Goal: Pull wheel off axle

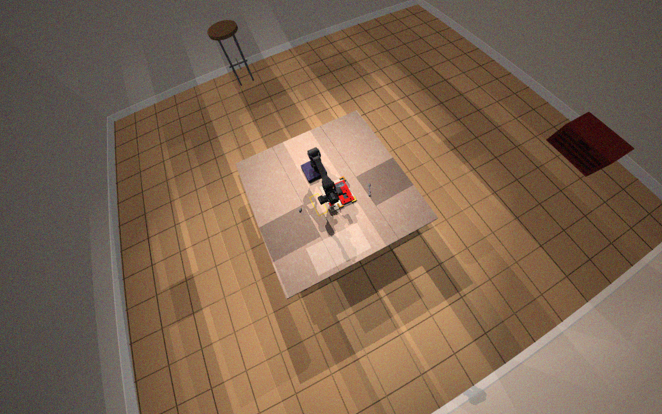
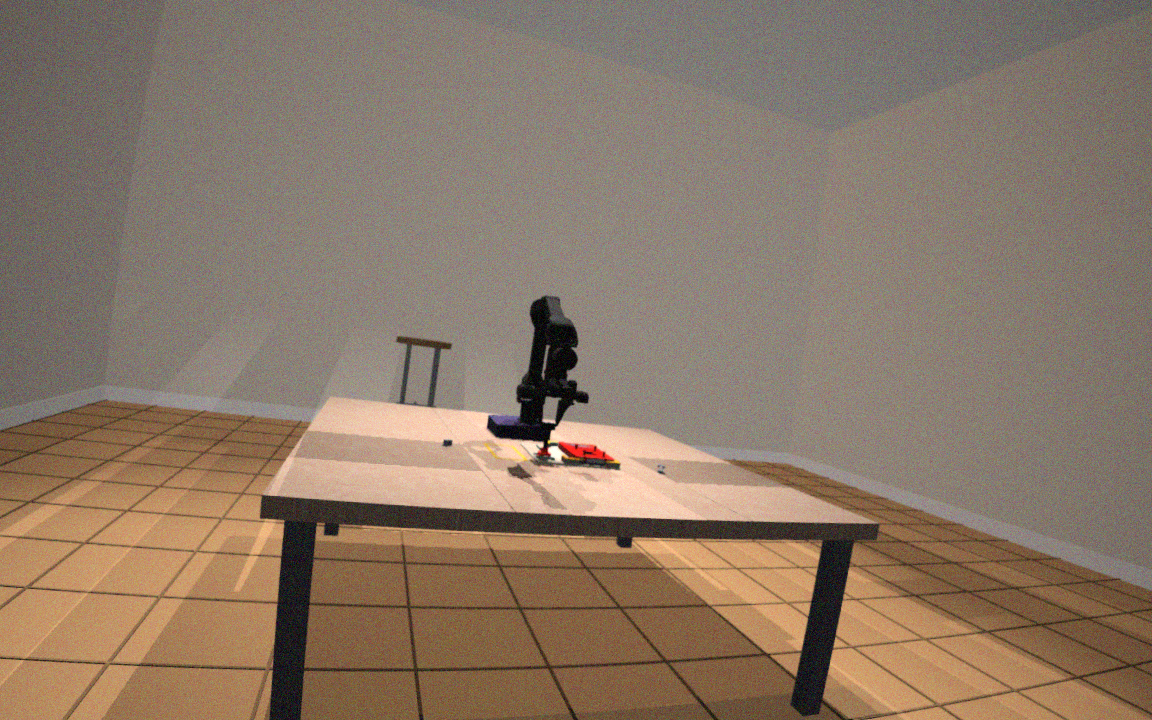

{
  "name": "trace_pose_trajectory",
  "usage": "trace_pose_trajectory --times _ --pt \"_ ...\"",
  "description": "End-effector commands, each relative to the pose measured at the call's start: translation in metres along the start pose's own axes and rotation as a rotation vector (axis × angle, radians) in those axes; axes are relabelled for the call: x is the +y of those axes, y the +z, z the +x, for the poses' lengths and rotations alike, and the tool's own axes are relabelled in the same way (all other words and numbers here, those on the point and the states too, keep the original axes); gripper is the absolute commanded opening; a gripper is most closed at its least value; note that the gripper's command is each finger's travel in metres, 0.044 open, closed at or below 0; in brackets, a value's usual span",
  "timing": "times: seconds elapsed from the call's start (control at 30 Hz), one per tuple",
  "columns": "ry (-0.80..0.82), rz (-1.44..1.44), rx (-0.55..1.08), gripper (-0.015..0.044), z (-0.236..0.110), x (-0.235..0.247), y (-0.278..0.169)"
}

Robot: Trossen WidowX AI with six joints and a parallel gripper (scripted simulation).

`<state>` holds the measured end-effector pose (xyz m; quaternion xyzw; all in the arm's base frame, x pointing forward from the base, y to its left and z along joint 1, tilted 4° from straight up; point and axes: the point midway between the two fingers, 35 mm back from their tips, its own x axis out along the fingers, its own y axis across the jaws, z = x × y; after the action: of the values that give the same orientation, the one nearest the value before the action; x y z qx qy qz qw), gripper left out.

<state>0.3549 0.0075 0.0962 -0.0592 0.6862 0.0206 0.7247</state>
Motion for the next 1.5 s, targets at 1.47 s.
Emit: trace_pose_trajectory --times 1.47 --pt "-0.008 0.002 0.002 0.0 -0.02 -0.096 -0.053"
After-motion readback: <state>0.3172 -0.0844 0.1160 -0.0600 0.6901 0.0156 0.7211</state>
